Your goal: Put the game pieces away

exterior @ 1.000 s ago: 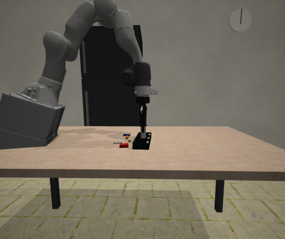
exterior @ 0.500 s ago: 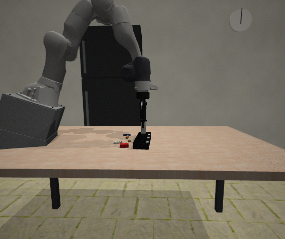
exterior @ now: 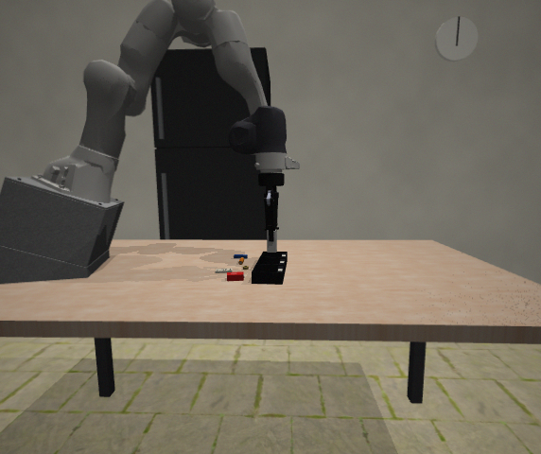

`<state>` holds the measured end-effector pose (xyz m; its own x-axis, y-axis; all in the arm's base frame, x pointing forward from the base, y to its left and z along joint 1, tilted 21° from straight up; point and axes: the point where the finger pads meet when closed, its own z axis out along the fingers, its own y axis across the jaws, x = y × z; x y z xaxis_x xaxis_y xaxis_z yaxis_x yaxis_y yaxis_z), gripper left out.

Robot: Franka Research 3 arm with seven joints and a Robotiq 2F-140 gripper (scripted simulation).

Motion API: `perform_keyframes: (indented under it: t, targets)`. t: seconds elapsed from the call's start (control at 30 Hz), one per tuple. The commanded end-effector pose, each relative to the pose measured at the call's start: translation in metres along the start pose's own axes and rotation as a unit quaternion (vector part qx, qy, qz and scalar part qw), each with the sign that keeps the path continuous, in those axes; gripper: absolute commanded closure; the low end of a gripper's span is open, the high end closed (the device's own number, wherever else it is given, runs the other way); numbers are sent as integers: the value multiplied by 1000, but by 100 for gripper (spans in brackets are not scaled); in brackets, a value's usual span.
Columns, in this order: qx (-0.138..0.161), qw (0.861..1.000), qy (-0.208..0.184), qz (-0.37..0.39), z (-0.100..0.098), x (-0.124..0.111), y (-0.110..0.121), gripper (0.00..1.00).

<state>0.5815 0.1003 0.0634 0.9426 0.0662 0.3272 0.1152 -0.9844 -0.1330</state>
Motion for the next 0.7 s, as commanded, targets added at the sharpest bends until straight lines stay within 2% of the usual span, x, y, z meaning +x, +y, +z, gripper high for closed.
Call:
perform_keyframes:
  t: [0.0, 0.33, 0.4, 0.5, 0.67]
  targets:
    - [0, 1000, -2, 8, 0, -2, -16, 95]
    - [0, 1000, -2, 8, 0, -4, -66, 95]
    - [0, 1000, -2, 8, 0, -4, -66, 95]
    - [0, 1000, -2, 8, 0, -5, -80, 95]
    - [0, 1000, -2, 8, 0, -5, -80, 95]
